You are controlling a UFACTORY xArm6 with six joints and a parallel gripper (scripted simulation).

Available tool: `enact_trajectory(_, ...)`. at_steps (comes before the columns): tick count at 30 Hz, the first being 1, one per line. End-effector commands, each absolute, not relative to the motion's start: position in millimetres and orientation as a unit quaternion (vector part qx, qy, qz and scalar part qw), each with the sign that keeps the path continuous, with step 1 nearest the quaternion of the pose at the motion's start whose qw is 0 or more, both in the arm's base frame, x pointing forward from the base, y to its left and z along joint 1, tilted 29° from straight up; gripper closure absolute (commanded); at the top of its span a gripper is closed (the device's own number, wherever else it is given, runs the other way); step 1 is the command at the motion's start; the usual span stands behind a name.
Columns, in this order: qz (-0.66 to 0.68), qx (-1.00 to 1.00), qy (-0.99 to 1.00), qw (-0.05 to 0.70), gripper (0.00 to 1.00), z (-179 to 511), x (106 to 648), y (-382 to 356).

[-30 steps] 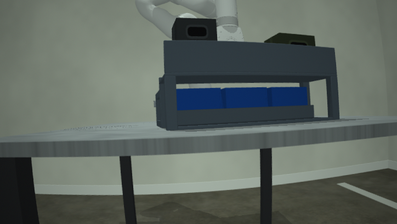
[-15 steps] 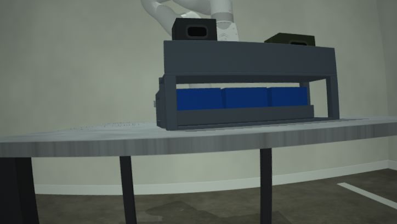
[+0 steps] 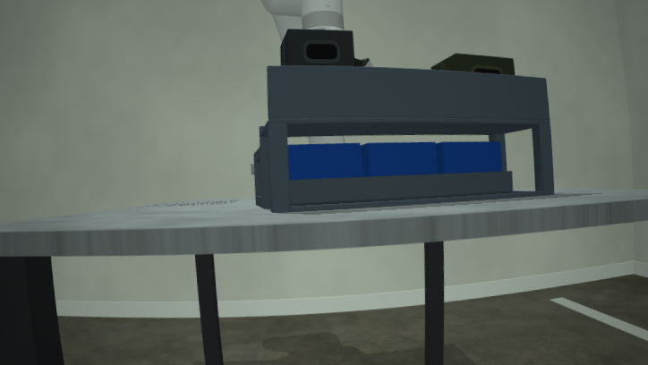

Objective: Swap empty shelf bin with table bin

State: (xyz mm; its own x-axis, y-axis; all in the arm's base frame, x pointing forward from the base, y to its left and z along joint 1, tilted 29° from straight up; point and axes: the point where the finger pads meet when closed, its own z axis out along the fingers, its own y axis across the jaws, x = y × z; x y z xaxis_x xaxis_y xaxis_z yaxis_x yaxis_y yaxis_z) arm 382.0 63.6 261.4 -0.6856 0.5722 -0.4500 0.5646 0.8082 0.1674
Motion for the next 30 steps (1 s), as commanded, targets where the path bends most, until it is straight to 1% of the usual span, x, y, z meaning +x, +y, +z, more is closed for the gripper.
enact_trajectory(1,0.044,0.434,0.866,0.243,1.0,271,416,40)
enact_trajectory(3,0.053,0.467,0.848,0.244,1.0,276,427,25)
enact_trajectory(8,0.081,0.562,0.789,0.237,1.0,277,429,23)
enact_trajectory(12,0.081,0.562,0.789,0.237,1.0,277,429,23)
enact_trajectory(13,0.081,0.562,0.789,0.237,0.05,277,429,23)
enact_trajectory(30,0.081,0.562,0.789,0.237,0.05,277,429,23)
